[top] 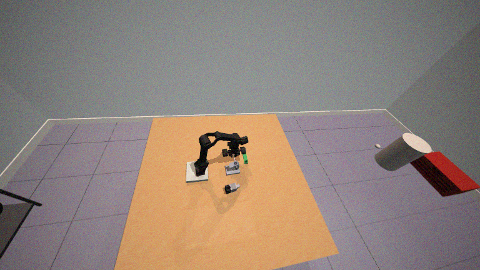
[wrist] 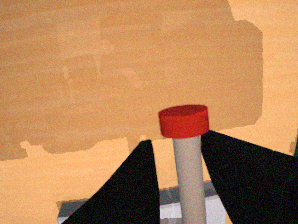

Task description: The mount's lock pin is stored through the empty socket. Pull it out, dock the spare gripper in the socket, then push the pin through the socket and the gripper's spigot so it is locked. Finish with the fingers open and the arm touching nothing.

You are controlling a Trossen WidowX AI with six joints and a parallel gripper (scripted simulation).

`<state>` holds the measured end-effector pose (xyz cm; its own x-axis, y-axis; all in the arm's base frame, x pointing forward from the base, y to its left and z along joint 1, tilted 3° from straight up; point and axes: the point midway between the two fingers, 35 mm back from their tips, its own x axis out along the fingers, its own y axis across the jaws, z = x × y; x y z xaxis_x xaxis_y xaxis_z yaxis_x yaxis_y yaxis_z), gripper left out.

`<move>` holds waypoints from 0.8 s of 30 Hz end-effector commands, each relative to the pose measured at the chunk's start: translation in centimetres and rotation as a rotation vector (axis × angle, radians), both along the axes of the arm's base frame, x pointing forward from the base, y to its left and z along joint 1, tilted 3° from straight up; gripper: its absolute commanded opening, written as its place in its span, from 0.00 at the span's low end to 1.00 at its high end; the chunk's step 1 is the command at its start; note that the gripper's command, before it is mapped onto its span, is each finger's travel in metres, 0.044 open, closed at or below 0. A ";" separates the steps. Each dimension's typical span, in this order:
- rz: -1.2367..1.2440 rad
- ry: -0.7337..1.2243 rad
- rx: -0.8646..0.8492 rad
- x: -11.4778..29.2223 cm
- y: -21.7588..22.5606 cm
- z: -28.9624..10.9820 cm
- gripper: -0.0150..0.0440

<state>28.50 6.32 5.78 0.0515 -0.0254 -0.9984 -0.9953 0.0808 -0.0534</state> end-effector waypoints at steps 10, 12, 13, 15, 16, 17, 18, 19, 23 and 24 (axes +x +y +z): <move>0.004 0.000 -0.004 0.0 -0.1 -0.1 0.25; 0.004 -0.001 0.010 0.0 0.0 0.0 0.25; 0.005 -0.001 0.022 0.0 0.0 0.1 0.25; 0.005 -0.003 0.049 0.0 0.1 0.3 0.25; 0.006 -0.003 0.064 0.0 0.2 0.4 0.25; 0.006 -0.004 0.080 0.0 0.3 0.5 0.25; 0.006 -0.004 0.093 0.0 0.4 0.6 0.25; 0.007 -0.005 0.106 0.0 0.4 0.6 0.25; 0.009 -0.006 0.136 0.1 0.7 0.8 0.25; 0.010 -0.006 0.137 0.1 0.8 0.8 0.25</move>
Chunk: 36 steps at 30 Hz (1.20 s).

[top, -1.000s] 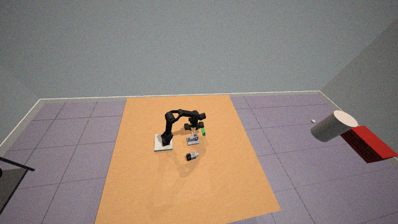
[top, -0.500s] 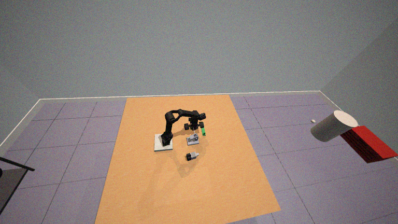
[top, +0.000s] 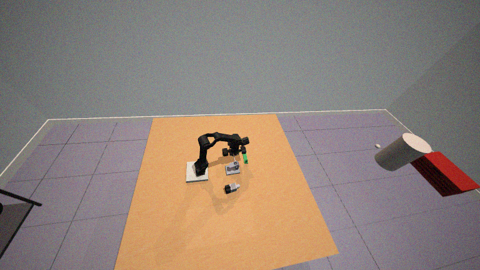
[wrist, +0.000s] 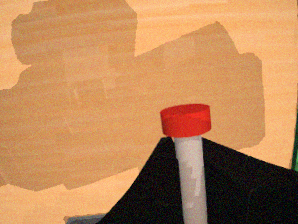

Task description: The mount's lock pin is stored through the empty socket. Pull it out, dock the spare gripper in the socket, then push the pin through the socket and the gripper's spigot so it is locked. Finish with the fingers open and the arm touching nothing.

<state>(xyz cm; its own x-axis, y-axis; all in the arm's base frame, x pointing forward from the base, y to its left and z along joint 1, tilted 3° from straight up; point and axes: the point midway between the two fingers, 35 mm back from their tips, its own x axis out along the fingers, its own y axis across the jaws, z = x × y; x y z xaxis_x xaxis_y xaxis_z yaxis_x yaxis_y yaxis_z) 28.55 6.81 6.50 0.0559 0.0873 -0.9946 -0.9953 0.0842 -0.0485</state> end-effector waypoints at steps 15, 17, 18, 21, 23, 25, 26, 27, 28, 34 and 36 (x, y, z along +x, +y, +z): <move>0.010 0.000 0.038 0.2 1.2 0.5 0.25; 0.010 0.001 0.038 0.2 1.3 0.6 0.25; 0.010 0.002 0.038 0.2 1.4 0.6 0.25; 0.010 0.005 0.038 0.3 1.5 0.7 0.25; 0.010 0.007 0.038 0.3 1.6 0.7 0.25; 0.009 0.010 0.038 0.3 1.7 0.7 0.25; 0.009 0.011 0.038 0.3 1.8 0.7 0.25; 0.009 0.011 0.038 0.3 1.8 0.7 0.25; 0.009 0.012 0.038 0.3 1.9 0.7 0.25; 0.009 0.020 0.037 0.3 2.3 0.7 0.25; 0.009 0.021 0.037 0.3 2.3 0.7 0.25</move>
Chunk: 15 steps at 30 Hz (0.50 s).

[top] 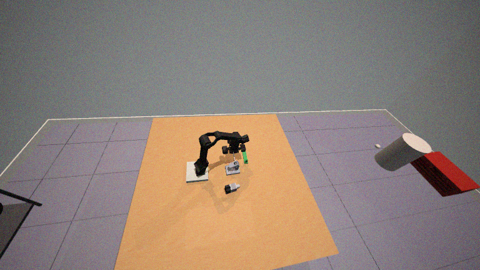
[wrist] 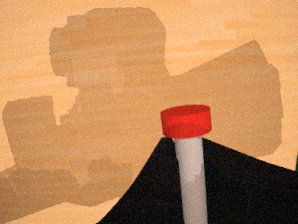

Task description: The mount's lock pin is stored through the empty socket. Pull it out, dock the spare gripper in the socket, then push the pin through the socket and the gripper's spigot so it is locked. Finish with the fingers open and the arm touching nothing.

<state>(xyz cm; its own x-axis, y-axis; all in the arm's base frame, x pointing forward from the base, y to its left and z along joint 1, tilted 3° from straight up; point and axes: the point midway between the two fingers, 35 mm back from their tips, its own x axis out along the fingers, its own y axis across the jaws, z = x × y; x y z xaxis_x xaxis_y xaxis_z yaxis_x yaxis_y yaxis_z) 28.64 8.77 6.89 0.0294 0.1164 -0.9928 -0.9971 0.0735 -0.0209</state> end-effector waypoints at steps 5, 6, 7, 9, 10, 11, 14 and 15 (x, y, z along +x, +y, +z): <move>-0.003 0.001 0.007 0.3 0.7 0.3 0.25; -0.003 0.002 0.007 0.3 0.7 0.3 0.25; -0.003 0.002 0.007 0.3 0.8 0.3 0.25; -0.003 0.004 0.007 0.3 0.9 0.3 0.25; -0.003 0.006 0.007 0.3 1.0 0.3 0.25; -0.003 0.006 0.007 0.3 1.0 0.3 0.25; -0.003 0.009 0.006 0.3 1.2 0.3 0.25; -0.003 0.010 0.006 0.3 1.2 0.3 0.25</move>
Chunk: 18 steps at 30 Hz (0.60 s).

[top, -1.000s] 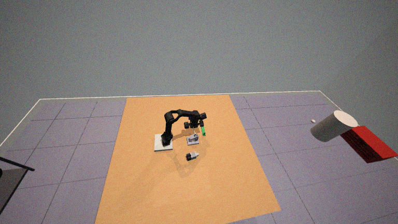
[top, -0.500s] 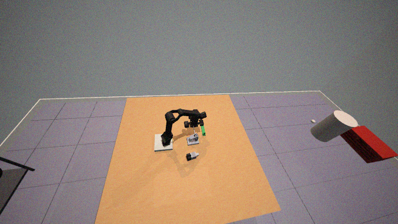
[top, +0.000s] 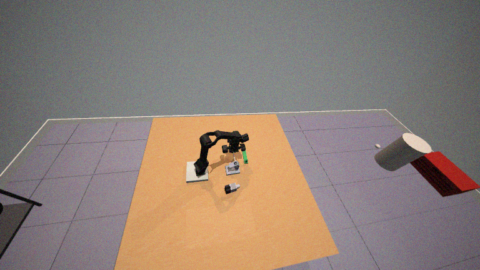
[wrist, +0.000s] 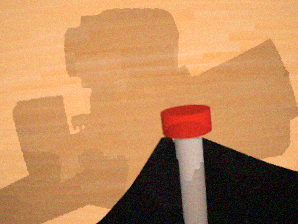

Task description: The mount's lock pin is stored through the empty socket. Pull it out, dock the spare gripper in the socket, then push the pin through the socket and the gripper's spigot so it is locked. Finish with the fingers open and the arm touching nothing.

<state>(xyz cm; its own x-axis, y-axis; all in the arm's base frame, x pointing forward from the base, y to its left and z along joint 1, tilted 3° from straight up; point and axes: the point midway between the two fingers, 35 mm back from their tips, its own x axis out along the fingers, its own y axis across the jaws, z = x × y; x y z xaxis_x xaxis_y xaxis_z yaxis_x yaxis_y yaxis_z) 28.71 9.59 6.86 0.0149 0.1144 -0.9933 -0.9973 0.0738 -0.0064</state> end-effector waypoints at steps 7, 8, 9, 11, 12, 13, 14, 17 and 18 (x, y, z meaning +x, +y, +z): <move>-0.003 0.003 0.007 0.3 0.8 0.3 0.25; -0.003 0.003 0.007 0.3 0.8 0.3 0.25; -0.003 0.004 0.007 0.3 0.8 0.3 0.25; -0.003 0.006 0.007 0.3 1.0 0.3 0.25; -0.003 0.007 0.007 0.3 1.0 0.3 0.25; -0.003 0.008 0.007 0.3 1.1 0.3 0.25; -0.003 0.009 0.006 0.3 1.1 0.3 0.25; -0.003 0.011 0.006 0.3 1.3 0.3 0.25; -0.003 0.013 0.006 0.3 1.4 0.3 0.25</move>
